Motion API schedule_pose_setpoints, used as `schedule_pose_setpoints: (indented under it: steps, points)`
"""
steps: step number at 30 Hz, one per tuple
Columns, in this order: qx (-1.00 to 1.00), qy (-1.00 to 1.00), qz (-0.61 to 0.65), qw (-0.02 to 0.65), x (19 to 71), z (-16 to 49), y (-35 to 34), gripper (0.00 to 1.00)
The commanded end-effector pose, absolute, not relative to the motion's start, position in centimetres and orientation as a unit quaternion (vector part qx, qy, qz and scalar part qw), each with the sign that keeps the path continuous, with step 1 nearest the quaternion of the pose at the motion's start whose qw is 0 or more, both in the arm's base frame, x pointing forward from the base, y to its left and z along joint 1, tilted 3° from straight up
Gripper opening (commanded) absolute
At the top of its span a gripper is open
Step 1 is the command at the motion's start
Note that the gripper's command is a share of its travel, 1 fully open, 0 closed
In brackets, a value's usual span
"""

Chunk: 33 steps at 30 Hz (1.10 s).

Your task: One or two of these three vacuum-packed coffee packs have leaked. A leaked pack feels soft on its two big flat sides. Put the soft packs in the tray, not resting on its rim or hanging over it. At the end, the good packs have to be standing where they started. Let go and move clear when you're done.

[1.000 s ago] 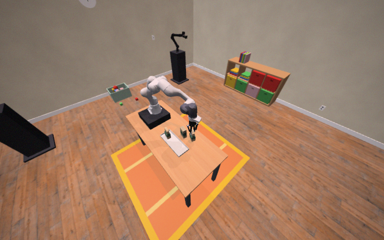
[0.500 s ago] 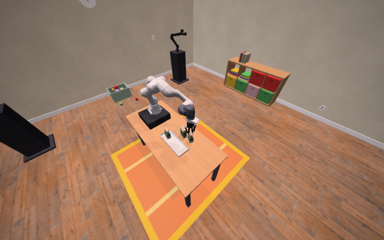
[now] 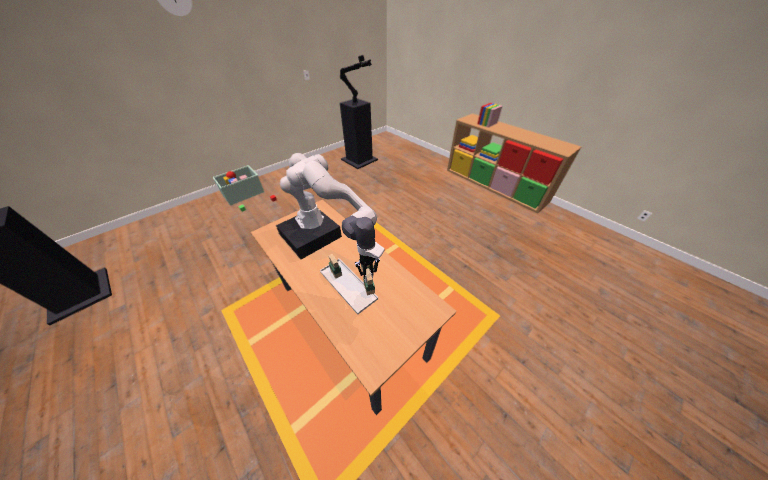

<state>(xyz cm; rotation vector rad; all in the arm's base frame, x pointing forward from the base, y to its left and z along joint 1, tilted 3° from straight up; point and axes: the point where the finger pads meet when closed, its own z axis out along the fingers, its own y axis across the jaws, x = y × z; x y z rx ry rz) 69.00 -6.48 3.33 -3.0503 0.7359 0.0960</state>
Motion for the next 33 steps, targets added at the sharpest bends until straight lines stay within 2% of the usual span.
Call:
schedule_pose_setpoints:
  steps: [1, 11, 33]
  points:
    - [-0.978, 0.208, 0.028, 0.003, 69.2, 3.6, -8.6, 0.23]
    - [-0.978, 0.208, 0.028, 0.003, 69.2, 3.5, -12.3, 0.23]
    - [-0.978, 0.208, 0.028, 0.003, 69.1, 3.5, -12.6, 0.23]
